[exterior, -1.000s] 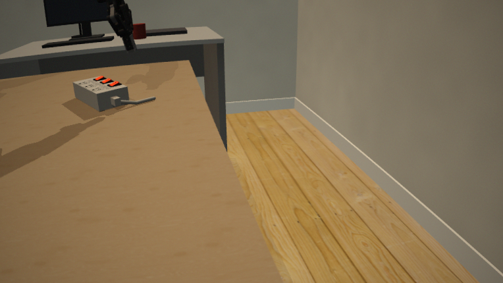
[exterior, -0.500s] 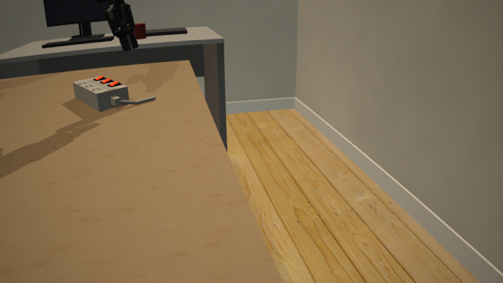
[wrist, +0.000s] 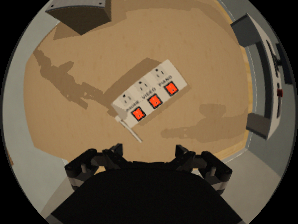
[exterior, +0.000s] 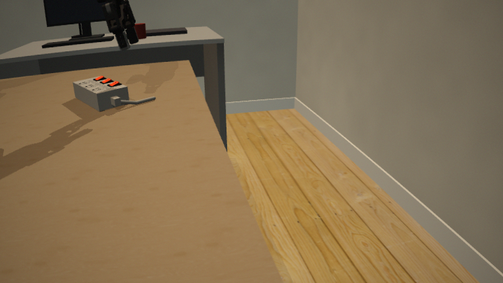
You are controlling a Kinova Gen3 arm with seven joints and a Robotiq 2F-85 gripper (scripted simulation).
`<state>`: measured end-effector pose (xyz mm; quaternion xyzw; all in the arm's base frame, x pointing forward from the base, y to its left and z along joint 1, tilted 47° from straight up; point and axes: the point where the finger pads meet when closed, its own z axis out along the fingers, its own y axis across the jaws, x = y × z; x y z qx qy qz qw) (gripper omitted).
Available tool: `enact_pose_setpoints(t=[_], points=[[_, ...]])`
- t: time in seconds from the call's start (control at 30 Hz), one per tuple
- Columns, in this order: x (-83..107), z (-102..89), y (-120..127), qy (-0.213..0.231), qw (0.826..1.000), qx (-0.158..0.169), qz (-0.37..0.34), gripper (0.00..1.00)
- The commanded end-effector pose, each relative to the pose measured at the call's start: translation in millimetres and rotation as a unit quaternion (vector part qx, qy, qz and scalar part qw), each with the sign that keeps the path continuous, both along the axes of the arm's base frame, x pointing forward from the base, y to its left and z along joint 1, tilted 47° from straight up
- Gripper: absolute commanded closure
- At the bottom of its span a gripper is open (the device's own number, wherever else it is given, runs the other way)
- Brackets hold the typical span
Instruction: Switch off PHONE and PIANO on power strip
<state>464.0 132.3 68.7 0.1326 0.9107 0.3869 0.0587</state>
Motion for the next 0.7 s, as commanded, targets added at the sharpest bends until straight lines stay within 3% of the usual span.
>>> enact_pose_setpoints(t=[0.0, 0.67], points=[[0.5, 0.3, -0.6, 0.0, 1.0, 0.0, -0.001, 0.0], [-4.8, 2.9, 7.4, -0.01, 0.999, 0.003, 0.041, 0.0]])
